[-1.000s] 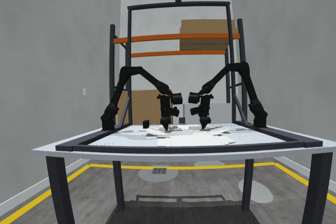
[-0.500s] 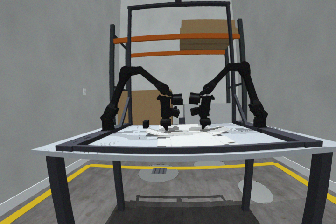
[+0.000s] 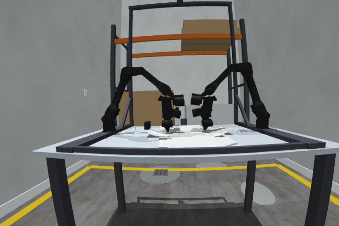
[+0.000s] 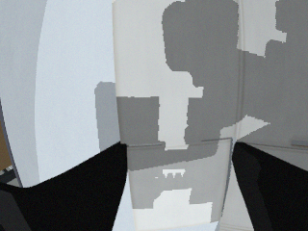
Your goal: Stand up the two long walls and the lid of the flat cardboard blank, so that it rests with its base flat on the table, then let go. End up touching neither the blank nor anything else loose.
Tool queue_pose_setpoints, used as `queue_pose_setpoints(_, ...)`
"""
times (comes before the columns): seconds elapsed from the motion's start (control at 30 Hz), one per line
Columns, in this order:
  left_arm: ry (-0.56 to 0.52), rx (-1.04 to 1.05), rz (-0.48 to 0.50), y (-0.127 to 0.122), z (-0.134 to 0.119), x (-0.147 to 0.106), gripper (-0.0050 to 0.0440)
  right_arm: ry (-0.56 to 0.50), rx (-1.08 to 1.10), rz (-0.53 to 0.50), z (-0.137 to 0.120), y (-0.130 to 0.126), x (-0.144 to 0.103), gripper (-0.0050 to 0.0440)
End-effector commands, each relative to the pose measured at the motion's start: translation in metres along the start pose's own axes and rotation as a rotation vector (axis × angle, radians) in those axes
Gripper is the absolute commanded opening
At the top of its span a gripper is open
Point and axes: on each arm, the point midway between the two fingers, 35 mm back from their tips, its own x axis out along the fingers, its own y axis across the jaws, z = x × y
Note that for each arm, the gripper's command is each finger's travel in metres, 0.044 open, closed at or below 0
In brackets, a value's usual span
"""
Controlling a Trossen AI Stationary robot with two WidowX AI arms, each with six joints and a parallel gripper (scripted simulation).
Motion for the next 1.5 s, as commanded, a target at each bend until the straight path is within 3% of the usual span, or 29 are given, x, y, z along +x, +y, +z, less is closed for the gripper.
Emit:
queue_pose_setpoints(0.0, 0.015, -0.026, 0.042, 0.0177, -0.0013, 0.0126, 0.0258, 0.007, 0.029, -0.032, 0.0048, -0.0177, 0.0131, 0.0264)
queue_pose_setpoints(0.73, 0.015, -0.027, 0.034, 0.018, -0.0012, 0.0112, 0.0258, 0.006, 0.027, -0.033, 0.0052, -0.0177, 0.0113, 0.0264)
queue_pose_setpoints(0.9, 0.005, -0.028, -0.071, 0.0221, -0.0017, 0.0109, 0.0258, 0.014, 0.028, 0.079, 0.0053, -0.022, 0.011, 0.0264)
queue_pose_setpoints(1.13, 0.004, -0.028, -0.077, 0.0224, -0.0017, 0.0102, 0.0258, 0.014, 0.028, 0.086, 0.0054, -0.0223, 0.0104, 0.0264)
queue_pose_setpoints(1.2, 0.004, -0.028, -0.077, 0.0175, -0.0015, 0.009, 0.0306, 0.014, 0.028, 0.086, 0.0055, -0.0174, 0.009, 0.0312)
queue_pose_setpoints(1.27, 0.004, -0.028, -0.077, 0.0175, -0.0015, 0.009, 0.0306, 0.014, 0.028, 0.086, 0.0055, -0.0174, 0.009, 0.0312)
queue_pose_setpoints(1.4, 0.006, -0.029, -0.078, 0.0167, -0.0018, 0.0079, 0.0402, 0.014, 0.027, 0.084, 0.0056, -0.0172, 0.0077, 0.0408)
queue_pose_setpoints(1.47, 0.006, -0.029, -0.078, 0.0164, -0.0018, 0.0071, 0.0403, 0.014, 0.027, 0.084, 0.0056, -0.0168, 0.007, 0.0409)
